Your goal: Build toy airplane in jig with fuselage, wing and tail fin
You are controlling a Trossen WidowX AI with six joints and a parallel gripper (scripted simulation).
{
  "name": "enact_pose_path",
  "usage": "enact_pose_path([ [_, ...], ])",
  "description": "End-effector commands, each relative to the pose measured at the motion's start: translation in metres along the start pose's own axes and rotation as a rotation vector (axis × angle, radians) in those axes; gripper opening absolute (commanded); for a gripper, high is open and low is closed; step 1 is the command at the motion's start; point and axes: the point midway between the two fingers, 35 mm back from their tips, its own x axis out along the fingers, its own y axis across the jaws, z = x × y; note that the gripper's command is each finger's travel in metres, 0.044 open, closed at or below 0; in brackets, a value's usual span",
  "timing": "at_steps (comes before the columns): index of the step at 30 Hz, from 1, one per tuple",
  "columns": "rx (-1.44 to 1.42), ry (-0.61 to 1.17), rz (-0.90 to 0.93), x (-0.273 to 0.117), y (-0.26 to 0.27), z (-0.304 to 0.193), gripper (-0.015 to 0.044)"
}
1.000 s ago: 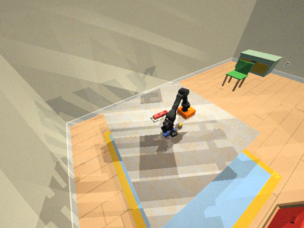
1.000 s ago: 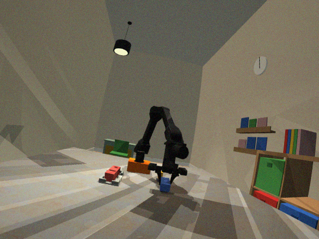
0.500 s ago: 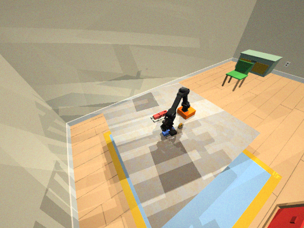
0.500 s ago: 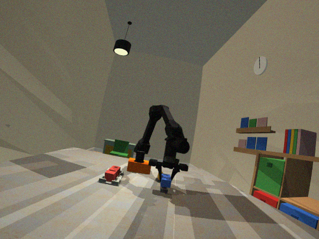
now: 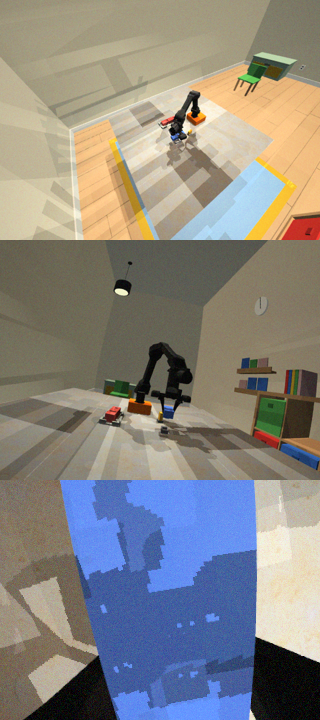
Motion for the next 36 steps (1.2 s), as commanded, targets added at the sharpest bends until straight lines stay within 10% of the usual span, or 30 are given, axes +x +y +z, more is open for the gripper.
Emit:
enact_pose_path([
  [1,0.000,-0.005,0.008,-0.018,0.001,0.000,0.0000],
  [36,0.273,0.022,0.014,-0.048,-0.052,0.005,0.0000],
])
